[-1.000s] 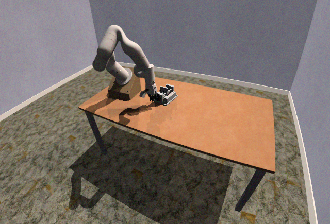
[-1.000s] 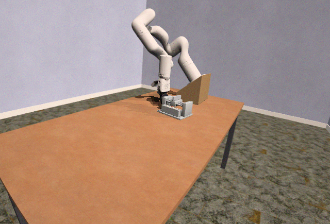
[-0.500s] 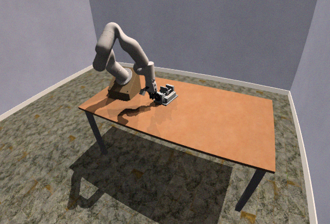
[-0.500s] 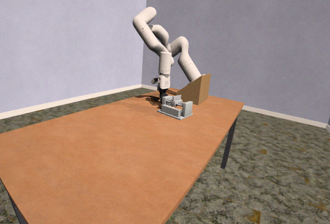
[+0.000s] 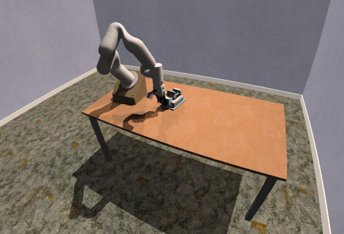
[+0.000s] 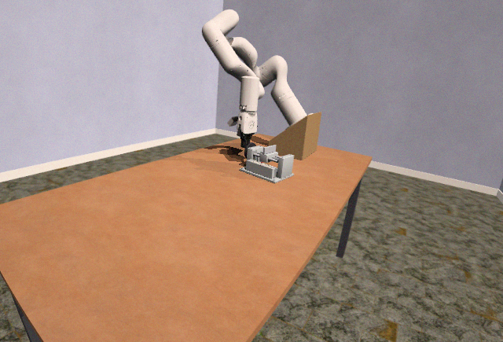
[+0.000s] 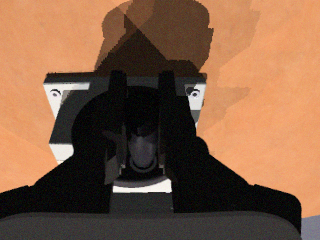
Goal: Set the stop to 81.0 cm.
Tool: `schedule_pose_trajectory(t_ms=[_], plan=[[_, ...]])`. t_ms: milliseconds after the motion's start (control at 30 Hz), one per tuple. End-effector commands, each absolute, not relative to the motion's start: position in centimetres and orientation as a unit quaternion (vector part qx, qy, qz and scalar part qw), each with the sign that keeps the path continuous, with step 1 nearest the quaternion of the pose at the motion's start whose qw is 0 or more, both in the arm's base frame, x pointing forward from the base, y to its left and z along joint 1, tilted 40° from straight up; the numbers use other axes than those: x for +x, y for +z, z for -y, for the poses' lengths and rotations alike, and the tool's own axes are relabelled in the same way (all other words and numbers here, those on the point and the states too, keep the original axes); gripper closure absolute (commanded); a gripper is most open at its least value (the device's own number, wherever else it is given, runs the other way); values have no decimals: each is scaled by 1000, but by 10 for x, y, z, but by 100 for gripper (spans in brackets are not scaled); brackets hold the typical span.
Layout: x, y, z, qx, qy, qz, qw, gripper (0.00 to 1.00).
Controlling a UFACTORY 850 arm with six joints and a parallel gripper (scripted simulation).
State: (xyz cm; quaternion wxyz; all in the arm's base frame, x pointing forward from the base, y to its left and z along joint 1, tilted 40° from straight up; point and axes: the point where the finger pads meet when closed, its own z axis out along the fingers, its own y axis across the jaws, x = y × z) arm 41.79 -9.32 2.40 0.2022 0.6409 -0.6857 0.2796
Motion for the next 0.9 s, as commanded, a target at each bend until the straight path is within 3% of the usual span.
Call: schedule_pose_trajectory(t_ms=[0, 867], plan=[[431, 26, 93, 641, 279, 686, 202, 94], [452, -4, 120, 641, 279, 686, 202, 94]])
